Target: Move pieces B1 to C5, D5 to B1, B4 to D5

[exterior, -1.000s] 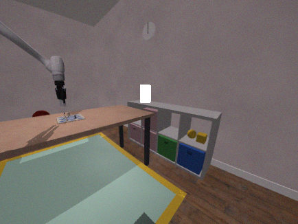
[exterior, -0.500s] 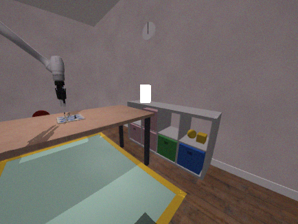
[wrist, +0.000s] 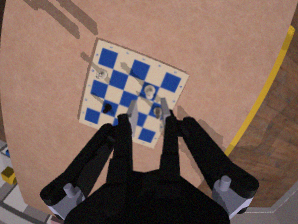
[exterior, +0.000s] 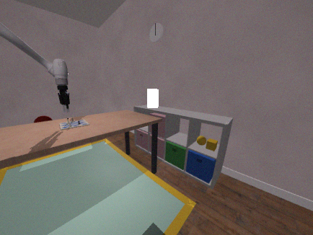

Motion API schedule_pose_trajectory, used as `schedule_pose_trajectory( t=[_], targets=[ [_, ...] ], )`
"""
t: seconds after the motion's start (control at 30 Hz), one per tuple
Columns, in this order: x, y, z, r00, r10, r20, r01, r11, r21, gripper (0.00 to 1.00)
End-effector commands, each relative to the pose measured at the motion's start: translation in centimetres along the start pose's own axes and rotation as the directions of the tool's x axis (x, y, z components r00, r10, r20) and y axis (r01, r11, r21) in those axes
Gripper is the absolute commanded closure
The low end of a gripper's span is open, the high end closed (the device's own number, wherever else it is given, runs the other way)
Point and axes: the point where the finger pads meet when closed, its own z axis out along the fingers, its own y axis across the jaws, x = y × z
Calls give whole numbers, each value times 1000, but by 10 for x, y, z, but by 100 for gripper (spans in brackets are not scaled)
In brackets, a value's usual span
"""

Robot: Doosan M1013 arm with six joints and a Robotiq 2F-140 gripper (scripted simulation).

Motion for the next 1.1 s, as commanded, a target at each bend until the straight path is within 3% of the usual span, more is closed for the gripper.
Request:
schedule_pose_trajectory(
  t=[0.0,1.07],
  targets=[
    [0,0,1,1000,0,0,0,1000,0,75],
    [0,0,41,1000,0,0,0,1000,0,75]
  ],
)
